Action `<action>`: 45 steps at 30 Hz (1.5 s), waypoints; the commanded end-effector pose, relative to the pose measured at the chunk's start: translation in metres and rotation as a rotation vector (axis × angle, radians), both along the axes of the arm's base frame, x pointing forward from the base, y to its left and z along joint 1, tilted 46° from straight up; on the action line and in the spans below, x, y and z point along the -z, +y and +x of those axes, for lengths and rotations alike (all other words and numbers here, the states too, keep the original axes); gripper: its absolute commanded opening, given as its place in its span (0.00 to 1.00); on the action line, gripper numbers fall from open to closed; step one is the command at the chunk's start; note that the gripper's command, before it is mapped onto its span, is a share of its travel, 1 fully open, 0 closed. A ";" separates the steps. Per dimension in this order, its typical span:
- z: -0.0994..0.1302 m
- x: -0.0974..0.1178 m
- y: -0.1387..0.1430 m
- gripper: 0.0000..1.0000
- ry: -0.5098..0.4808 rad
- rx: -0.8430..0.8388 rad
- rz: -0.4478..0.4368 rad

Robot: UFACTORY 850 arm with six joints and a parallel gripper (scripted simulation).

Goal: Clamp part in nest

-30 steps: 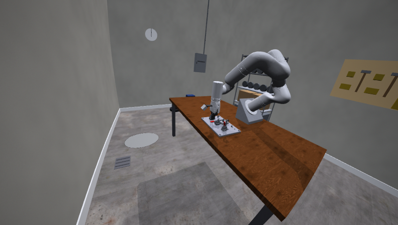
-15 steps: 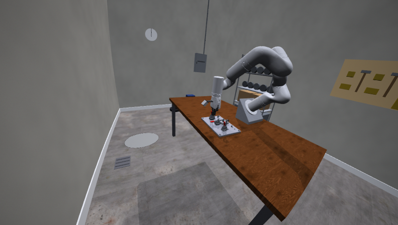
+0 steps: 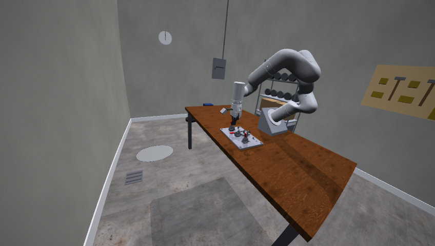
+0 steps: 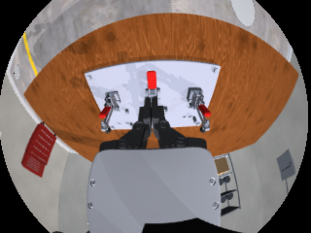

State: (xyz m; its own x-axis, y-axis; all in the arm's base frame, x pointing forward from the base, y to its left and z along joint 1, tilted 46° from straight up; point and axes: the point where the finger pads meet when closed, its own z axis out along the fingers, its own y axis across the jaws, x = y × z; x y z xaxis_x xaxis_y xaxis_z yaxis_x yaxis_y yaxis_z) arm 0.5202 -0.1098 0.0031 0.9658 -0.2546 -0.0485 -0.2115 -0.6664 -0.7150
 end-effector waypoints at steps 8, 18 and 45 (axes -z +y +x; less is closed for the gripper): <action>0.001 -0.001 -0.001 0.00 -0.001 0.001 -0.001; 0.001 -0.001 -0.001 0.00 -0.001 0.001 -0.001; 0.001 -0.001 -0.001 1.00 -0.001 0.001 -0.001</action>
